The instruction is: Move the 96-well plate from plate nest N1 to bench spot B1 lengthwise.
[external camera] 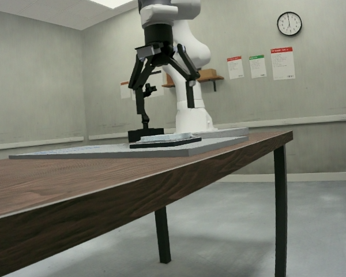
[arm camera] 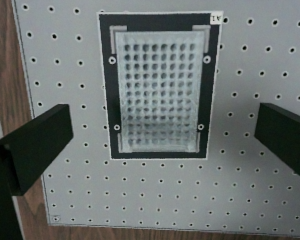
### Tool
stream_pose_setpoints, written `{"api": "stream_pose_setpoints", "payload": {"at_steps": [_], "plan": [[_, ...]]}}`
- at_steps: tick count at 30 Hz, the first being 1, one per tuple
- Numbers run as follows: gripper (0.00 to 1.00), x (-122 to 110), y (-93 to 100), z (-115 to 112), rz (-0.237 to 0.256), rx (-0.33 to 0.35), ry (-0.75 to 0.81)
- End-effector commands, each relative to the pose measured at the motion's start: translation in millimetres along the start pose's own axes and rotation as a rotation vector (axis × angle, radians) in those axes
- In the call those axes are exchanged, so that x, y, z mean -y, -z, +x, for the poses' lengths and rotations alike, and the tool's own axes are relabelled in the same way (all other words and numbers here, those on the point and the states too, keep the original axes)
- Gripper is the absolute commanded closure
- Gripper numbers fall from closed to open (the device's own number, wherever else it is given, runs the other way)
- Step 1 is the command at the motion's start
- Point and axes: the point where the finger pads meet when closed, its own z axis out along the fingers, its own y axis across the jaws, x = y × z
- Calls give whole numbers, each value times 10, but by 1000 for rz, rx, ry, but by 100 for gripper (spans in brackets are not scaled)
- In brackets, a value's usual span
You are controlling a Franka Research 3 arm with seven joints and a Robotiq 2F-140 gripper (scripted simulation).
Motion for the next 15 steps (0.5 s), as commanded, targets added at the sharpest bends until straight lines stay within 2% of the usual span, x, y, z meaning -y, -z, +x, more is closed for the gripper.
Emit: {"api": "stream_pose_setpoints", "payload": {"at_steps": [1, 15], "plan": [[0, 6, -61, 16, 1, -6, 2], [0, 6, -261, 17, 1, -6, 2]]}}
